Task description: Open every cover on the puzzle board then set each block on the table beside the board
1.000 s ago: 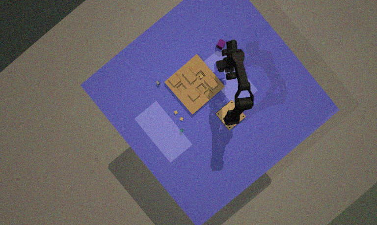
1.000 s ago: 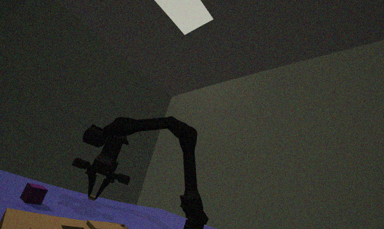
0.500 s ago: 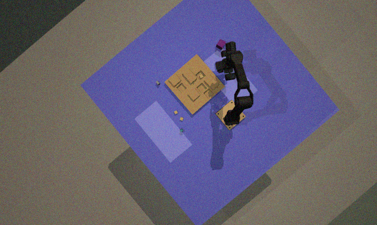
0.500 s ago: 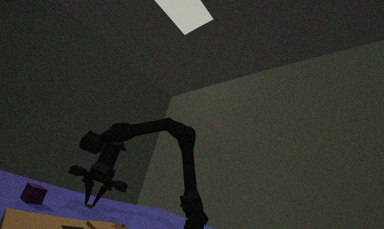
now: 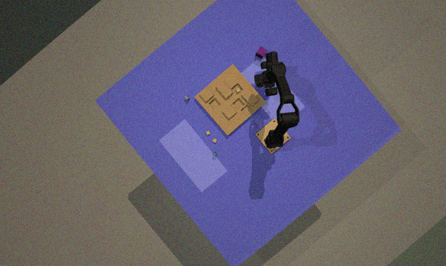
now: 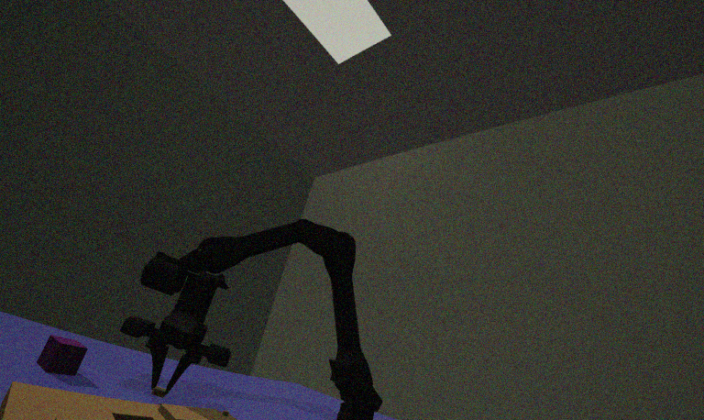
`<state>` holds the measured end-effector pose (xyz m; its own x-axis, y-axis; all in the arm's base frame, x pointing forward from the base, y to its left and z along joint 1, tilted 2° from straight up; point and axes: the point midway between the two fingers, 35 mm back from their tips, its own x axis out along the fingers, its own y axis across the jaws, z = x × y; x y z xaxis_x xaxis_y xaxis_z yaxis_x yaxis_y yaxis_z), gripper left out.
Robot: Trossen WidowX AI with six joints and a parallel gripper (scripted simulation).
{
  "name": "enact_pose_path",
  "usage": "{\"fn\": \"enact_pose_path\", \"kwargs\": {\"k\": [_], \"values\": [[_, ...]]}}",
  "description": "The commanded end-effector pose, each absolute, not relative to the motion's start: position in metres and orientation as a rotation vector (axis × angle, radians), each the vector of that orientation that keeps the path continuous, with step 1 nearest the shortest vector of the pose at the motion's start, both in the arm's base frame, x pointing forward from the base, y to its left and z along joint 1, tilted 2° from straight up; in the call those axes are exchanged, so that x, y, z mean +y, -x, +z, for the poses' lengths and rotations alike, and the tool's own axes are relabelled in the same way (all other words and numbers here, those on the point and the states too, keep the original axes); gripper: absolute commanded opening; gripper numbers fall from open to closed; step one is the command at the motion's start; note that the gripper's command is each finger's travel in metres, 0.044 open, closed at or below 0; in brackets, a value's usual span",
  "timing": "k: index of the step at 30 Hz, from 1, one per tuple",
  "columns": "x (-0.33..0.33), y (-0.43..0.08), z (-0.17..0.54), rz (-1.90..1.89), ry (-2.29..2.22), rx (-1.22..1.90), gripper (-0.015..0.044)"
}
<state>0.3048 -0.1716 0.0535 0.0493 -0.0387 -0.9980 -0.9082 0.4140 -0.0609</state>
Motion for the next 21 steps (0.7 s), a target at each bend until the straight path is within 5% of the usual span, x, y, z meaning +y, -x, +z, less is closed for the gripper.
{"fn": "enact_pose_path", "kwargs": {"k": [1,9,21], "values": [[-0.1701,-0.3037,0.0453,0.846,0.932,1.356,0.0080],[-0.1696,-0.3027,0.0366,0.846,0.932,1.356,0.0080],[-0.1707,-0.3032,0.0400,0.839,0.932,1.362,0.0395]]}}
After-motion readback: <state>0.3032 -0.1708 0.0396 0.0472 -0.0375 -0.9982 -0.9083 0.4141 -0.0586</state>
